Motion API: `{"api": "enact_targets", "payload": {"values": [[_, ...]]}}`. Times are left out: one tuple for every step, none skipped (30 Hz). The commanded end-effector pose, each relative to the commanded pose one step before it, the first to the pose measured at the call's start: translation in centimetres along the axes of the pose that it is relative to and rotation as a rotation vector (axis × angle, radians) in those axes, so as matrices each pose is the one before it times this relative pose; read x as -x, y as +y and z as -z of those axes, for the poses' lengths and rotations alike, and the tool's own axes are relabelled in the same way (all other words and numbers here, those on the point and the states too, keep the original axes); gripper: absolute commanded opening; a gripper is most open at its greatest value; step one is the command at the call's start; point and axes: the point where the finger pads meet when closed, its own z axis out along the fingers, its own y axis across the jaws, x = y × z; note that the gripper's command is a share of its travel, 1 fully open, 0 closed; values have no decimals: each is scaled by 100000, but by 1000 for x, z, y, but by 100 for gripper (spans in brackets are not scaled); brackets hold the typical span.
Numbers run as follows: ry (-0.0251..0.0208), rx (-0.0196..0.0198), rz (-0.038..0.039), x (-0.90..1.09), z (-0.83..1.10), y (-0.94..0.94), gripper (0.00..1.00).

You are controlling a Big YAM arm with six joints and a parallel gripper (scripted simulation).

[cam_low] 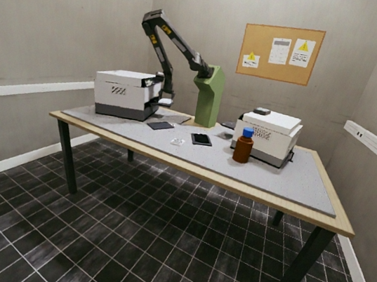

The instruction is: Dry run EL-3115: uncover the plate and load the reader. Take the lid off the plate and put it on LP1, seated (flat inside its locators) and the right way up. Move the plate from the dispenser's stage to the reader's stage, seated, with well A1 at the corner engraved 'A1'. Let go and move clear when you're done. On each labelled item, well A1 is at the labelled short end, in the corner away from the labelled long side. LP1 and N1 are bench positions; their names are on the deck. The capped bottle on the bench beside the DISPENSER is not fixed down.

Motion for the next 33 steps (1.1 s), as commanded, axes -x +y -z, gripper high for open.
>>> {"api": "enact_targets", "payload": {"values": [[-208, 968, 974, 388, -88, 575, 86], [15, 62, 70, -4, -12, 54, 86], [15, 62, 70, -4, -12, 54, 86], [15, 62, 70, -4, -12, 54, 86], [15, 64, 72, -1, -13, 37, 86], [10, 37, 47, -3, -8, 33, 86], [-7, -46, -34, -1, 4, -33, 86], [10, -79, -22, -15, -42, -65, 86], [-39, -101, -94, 3, -56, -73, 86], [-39, -101, -93, 3, -50, -74, 86], [-31, -59, -55, -2, -36, -46, 86], [-23, -17, -16, -9, -22, -23, 86], [0, 0, 0, 0, 0, 0, 86], [0, 0, 0, 0, 0, 0, 86], [13, 166, 154, -55, 29, 56, 86], [-8, 55, 51, -27, -11, 8, 86], [5, 24, 26, -23, 4, -3, 86], [2, 10, 13, -20, 2, -9, 86], [2, 10, 13, -20, 2, -9, 86], [44, 2, 13, -27, 2, -11, 86], [26, 6, 13, -24, 2, -10, 86], [23, -8, 0, -23, 2, -14, 86], [16, -36, -23, -21, -19, -23, 86], [17, -21, -13, -22, -13, -18, 86], [38, -26, -13, -26, -16, -19, 86], [40, -26, -13, -26, -14, -19, 86], [21, -22, -13, -23, 2, -18, 86], [13, -54, -43, -14, -28, -32, 86], [34, -61, -45, -12, -13, -47, 86], [0, 0, 0, 0, 0, 0, 86], [0, 0, 0, 0, 0, 0, 86], [0, -128, -110, -10, -4, -52, 86], [19, -32, -17, -14, -18, -27, 86]]}}
